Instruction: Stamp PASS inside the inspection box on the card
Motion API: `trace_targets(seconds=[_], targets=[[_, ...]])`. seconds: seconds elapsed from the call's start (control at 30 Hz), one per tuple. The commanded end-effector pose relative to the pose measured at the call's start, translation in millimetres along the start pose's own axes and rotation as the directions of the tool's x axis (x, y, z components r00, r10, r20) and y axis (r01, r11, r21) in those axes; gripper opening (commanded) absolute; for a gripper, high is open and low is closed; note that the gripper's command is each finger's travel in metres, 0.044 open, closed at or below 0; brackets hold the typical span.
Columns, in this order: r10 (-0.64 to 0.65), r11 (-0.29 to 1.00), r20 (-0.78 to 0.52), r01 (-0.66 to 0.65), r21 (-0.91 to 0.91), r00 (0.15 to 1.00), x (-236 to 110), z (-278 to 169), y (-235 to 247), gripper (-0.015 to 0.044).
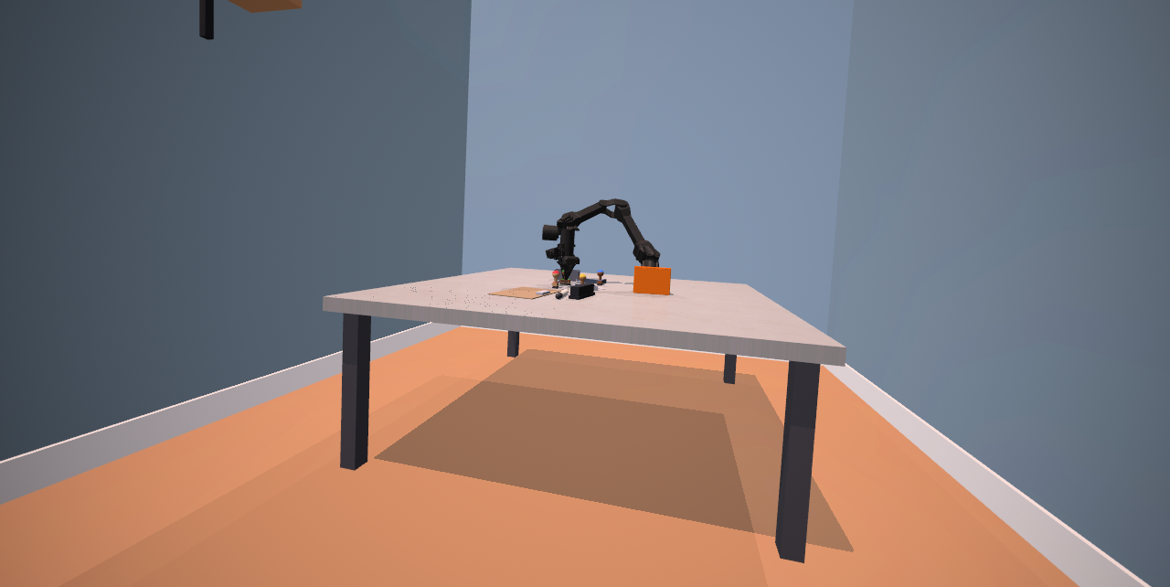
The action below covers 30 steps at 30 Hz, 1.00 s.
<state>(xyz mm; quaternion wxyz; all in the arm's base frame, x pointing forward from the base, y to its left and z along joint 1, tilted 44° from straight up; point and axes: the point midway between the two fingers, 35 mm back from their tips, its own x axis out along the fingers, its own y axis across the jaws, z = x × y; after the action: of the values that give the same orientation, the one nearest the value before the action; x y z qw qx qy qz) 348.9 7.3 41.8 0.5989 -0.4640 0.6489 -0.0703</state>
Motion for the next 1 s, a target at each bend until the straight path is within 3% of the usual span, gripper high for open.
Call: trace_targets(seconds=[0.0,0.97], targets=[[0.000,1.000,-0.004,0.000,0.002,1.000,3.2,-0.5,-0.6,0.0000],[0.001,1.000,-0.004,-0.001,0.002,1.000,-7.8,-0.4,-0.8,0.0000]])
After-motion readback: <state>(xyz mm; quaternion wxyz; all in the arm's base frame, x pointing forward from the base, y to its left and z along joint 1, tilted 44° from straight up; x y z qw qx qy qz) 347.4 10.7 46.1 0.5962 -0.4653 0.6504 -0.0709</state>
